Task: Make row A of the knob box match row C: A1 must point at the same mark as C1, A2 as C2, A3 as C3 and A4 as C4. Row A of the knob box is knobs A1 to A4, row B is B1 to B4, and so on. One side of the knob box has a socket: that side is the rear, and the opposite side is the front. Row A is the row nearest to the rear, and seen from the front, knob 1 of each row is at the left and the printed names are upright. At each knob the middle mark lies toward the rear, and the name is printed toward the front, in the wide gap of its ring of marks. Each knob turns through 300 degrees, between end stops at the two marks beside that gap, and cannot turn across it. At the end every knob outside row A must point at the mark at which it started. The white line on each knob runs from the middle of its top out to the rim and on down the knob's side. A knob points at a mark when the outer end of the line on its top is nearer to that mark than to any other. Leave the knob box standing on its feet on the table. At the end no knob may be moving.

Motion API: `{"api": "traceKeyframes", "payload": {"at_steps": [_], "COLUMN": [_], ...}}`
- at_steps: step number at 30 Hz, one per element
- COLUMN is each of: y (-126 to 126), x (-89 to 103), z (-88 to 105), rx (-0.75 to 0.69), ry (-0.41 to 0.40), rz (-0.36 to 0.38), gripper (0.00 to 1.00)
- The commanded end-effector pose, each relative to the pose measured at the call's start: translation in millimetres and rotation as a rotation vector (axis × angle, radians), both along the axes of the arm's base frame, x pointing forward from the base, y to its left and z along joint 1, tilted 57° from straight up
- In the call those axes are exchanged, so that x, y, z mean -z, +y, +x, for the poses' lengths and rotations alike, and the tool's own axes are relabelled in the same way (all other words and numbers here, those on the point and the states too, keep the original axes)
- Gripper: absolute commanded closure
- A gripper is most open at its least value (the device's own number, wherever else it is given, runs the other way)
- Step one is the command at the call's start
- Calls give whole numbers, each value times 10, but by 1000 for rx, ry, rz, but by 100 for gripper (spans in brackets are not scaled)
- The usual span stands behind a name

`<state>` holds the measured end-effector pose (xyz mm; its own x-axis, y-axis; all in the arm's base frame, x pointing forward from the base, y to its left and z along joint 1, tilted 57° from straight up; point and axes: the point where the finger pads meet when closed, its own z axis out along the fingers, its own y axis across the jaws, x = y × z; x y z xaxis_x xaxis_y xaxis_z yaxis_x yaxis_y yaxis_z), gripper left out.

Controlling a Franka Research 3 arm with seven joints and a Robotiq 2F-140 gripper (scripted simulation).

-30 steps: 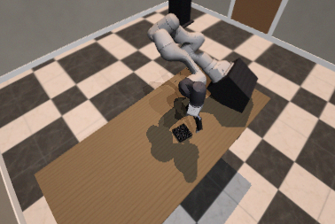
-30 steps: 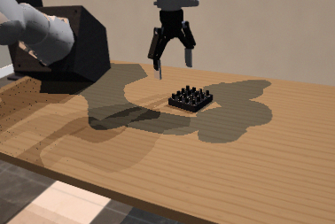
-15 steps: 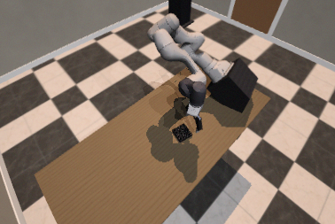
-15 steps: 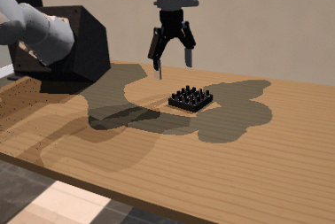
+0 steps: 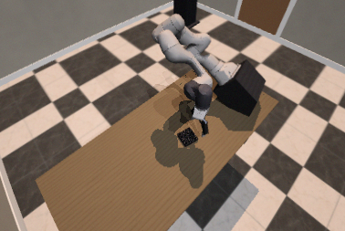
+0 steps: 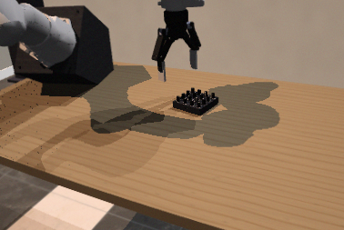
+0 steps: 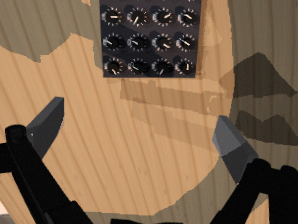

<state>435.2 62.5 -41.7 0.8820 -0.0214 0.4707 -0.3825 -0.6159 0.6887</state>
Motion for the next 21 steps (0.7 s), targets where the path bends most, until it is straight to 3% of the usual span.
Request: {"api": "traceKeyframes", "payload": {"at_steps": [1, 6, 10, 21], "y": [-5, -4, 0, 1], "x": [9, 1, -59, -118], "z": [-13, -6, 46, 97], "rx": [0, -12, -100, -183], "ry": [-1, 17, 144, 263], "rz": [0, -6, -48, -88], "gripper": [0, 0, 0, 0]}}
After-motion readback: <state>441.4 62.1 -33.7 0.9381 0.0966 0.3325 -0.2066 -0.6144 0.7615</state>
